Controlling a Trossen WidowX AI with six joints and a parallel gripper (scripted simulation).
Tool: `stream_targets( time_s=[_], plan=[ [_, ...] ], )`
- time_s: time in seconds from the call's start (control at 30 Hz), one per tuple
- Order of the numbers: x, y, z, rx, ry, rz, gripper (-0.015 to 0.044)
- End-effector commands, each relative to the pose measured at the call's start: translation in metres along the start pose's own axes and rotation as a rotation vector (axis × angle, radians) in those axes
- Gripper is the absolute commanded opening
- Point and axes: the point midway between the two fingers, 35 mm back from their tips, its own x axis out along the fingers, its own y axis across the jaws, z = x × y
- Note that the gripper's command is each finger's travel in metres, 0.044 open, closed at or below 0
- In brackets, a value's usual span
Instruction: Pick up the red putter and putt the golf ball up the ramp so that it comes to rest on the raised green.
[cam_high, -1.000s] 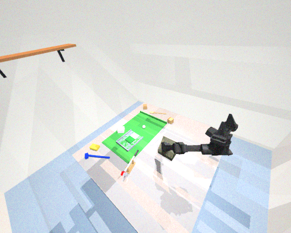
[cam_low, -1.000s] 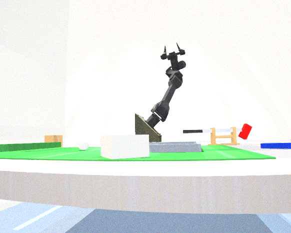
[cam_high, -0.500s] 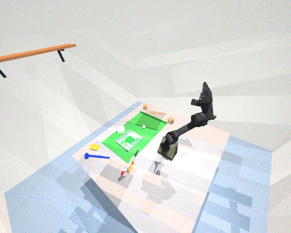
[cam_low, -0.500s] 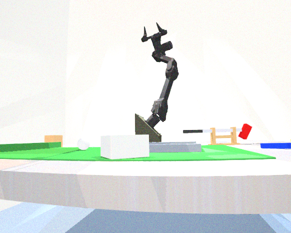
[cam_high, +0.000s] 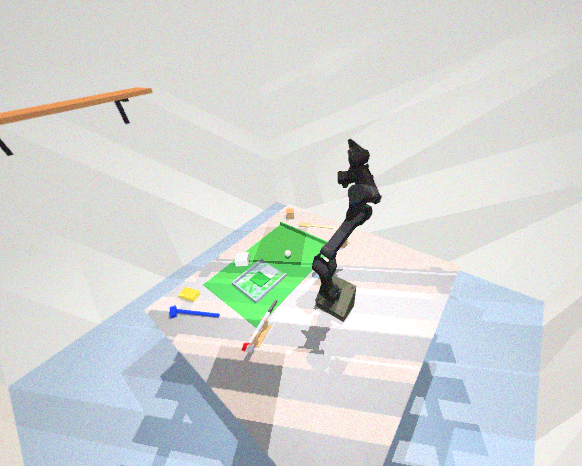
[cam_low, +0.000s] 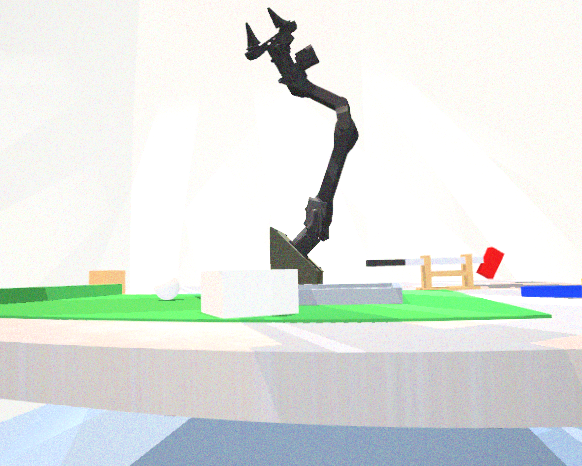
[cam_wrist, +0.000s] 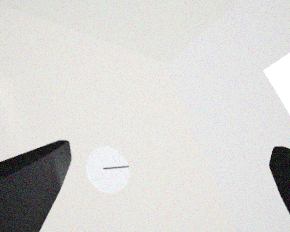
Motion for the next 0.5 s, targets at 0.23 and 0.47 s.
stream_targets(
  time_s=[0.23, 0.47],
  plan=[
    [0.071, 0.110, 0.134, 0.178, -0.229, 0.287, 0.0440],
    [0.080, 0.173, 0.228, 0.257, -0.375, 0.479, 0.0440]
  ],
)
